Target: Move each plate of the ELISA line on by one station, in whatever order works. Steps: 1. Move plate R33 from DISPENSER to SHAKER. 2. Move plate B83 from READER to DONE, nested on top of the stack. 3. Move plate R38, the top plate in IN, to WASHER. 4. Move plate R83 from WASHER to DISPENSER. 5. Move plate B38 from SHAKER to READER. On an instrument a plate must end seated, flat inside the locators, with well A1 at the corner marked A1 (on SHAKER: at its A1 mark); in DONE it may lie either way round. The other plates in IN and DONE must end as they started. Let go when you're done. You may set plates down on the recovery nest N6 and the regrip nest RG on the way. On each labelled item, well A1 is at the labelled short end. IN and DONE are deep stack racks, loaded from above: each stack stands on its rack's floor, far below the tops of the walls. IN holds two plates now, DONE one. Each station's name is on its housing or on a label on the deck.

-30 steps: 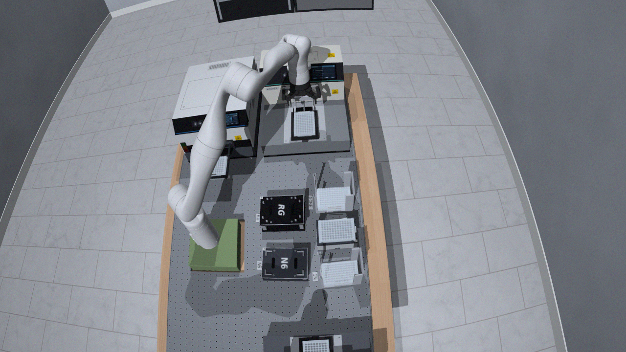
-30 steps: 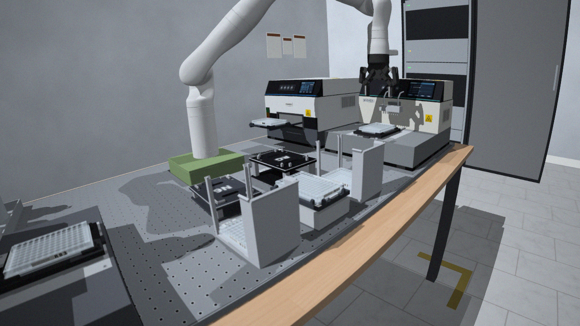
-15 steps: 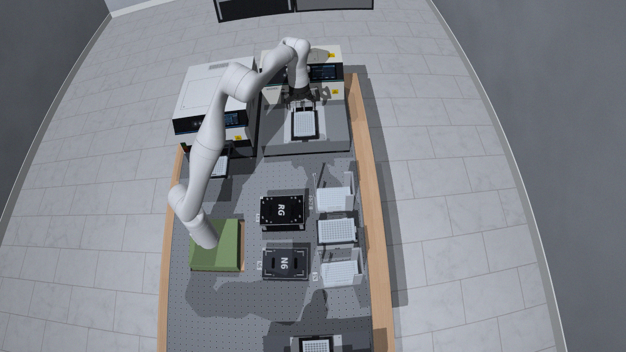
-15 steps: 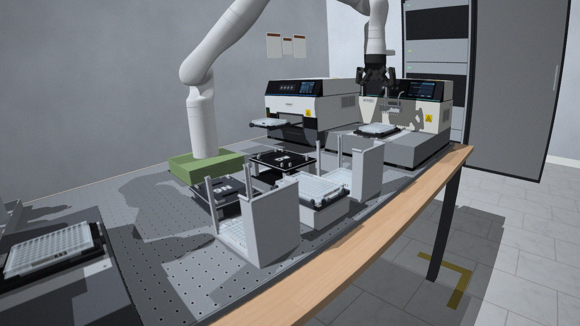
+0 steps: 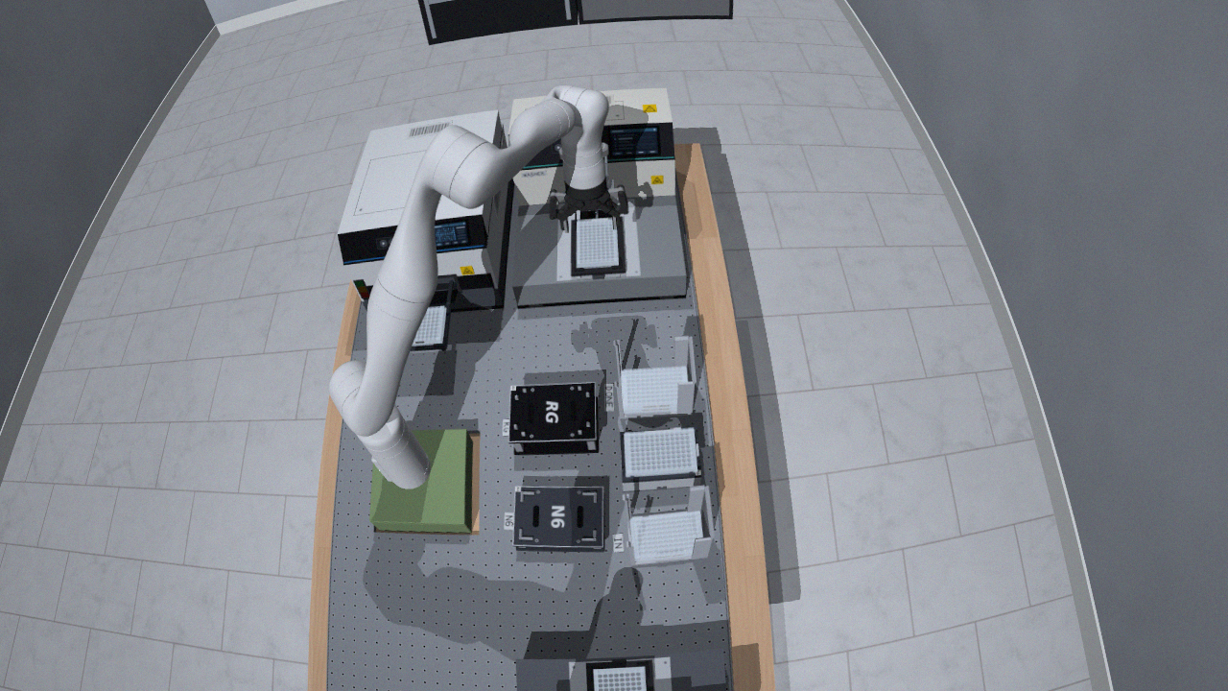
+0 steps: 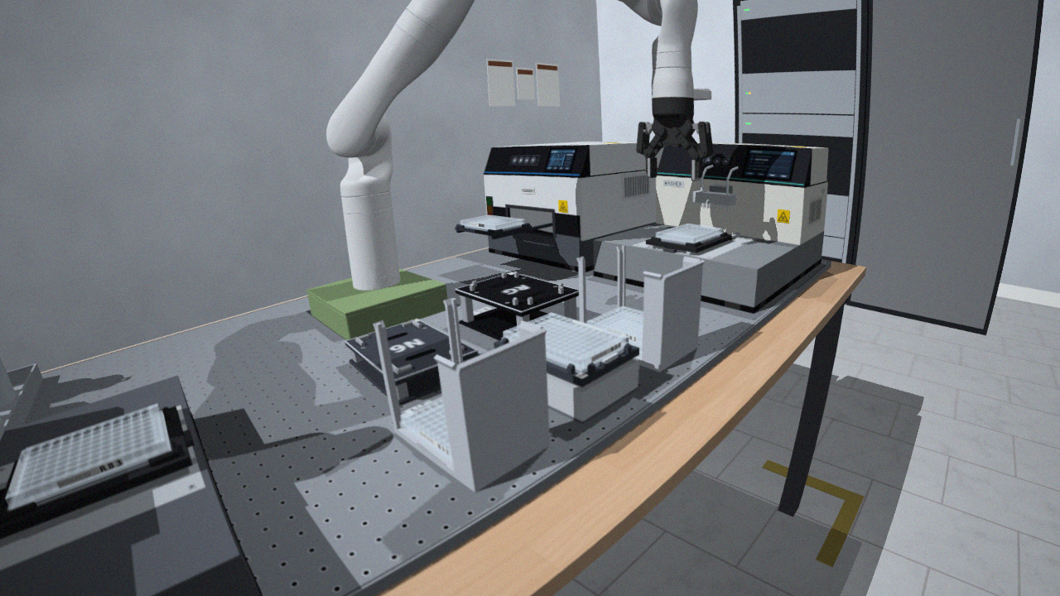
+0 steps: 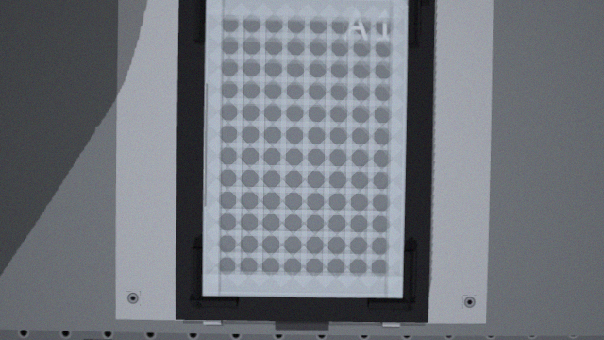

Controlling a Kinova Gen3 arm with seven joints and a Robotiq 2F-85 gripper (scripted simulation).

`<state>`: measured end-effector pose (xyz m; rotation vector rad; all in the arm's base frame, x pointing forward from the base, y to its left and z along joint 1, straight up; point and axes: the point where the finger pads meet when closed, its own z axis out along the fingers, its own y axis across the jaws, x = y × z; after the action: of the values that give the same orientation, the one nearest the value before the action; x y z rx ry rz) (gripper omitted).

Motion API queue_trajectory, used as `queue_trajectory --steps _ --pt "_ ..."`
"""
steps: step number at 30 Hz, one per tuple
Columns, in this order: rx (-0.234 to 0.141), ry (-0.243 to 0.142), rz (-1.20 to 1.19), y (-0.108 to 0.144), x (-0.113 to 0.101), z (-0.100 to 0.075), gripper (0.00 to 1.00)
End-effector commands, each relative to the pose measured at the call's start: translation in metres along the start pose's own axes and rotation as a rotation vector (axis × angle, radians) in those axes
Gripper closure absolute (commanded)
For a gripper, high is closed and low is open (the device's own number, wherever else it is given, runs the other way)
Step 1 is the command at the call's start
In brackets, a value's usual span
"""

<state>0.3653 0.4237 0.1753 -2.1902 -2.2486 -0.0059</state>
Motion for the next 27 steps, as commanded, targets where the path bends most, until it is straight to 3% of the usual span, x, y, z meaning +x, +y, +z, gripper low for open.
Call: queue_trajectory --steps 1,27 --pt "-0.002 0.011 -0.002 0.001 -0.012 -0.005 0.0" --pt "-0.004 0.01 -0.001 -0.001 -0.088 -0.005 0.0"
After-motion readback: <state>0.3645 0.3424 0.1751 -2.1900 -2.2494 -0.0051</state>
